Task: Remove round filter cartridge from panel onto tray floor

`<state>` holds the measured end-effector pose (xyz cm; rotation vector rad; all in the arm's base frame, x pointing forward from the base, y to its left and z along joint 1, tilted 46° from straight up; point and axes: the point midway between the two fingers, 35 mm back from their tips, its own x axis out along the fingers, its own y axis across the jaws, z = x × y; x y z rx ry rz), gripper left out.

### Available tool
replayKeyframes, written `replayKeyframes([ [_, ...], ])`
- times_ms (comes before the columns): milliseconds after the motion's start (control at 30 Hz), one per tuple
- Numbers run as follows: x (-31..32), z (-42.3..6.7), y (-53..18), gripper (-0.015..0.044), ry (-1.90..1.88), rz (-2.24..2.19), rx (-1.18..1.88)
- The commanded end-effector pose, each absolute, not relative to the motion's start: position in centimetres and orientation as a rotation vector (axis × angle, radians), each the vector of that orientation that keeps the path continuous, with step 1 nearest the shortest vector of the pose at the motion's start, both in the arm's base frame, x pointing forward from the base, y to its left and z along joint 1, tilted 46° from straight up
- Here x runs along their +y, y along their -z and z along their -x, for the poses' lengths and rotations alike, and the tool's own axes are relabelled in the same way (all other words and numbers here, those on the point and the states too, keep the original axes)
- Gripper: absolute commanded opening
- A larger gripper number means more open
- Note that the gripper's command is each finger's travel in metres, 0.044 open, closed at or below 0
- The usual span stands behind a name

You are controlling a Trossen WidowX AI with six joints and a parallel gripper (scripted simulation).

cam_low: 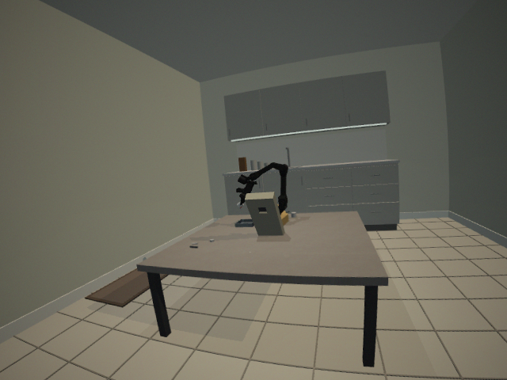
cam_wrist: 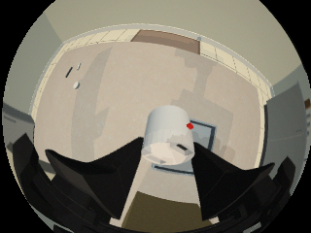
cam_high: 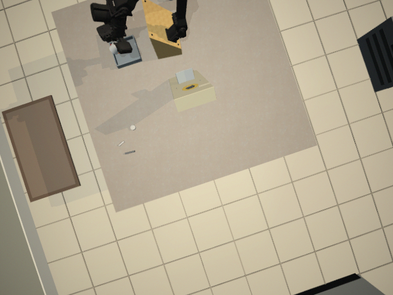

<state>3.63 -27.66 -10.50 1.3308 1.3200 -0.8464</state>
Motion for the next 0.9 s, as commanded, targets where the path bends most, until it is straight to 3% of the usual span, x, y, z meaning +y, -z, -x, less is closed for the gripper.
replayKeyframes([
  [0,-26.2,-1.1,12.5,0.0,0.955,-1.369,1.335],
  [300,-22.5,3.1,15.5,0.0,1.15,-1.444,1.361],
  [867,-18.5,3.0,19.8,0.0,1.154,-1.445,1.362],
])
